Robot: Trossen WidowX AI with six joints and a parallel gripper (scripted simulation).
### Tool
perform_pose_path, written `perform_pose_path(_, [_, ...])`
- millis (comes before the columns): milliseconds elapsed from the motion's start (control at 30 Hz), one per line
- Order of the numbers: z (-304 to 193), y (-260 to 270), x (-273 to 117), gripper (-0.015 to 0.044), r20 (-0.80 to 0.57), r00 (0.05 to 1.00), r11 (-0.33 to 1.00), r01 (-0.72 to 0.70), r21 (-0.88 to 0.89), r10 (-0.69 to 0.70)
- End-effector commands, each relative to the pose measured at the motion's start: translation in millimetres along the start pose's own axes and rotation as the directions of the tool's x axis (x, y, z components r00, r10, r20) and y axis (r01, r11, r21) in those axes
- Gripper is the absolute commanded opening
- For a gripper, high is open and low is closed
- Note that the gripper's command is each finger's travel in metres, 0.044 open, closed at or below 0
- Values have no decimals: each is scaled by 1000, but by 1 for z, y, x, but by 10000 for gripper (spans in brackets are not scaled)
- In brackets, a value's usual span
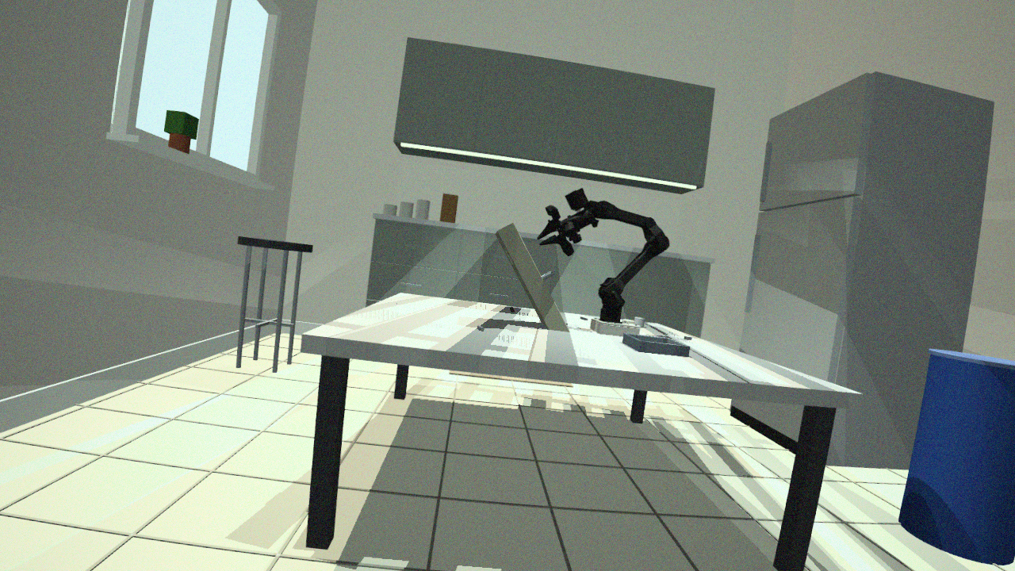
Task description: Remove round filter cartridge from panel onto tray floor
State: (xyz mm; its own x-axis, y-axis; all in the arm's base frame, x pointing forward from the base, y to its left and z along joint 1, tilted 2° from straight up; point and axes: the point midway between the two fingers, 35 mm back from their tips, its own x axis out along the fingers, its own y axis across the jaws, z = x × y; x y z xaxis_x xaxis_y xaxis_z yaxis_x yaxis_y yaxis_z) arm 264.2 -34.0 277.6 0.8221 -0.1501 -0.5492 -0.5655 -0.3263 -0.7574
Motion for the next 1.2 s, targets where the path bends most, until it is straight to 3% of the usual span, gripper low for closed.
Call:
perform_pose_path(0, [0, 1, 7, 100, -1, 1000, 1000, -9, -4, 9])
perform_pose_path(1167, [1, 3, 53, 100, -3, 1000, 1000, -6, -4, 6])
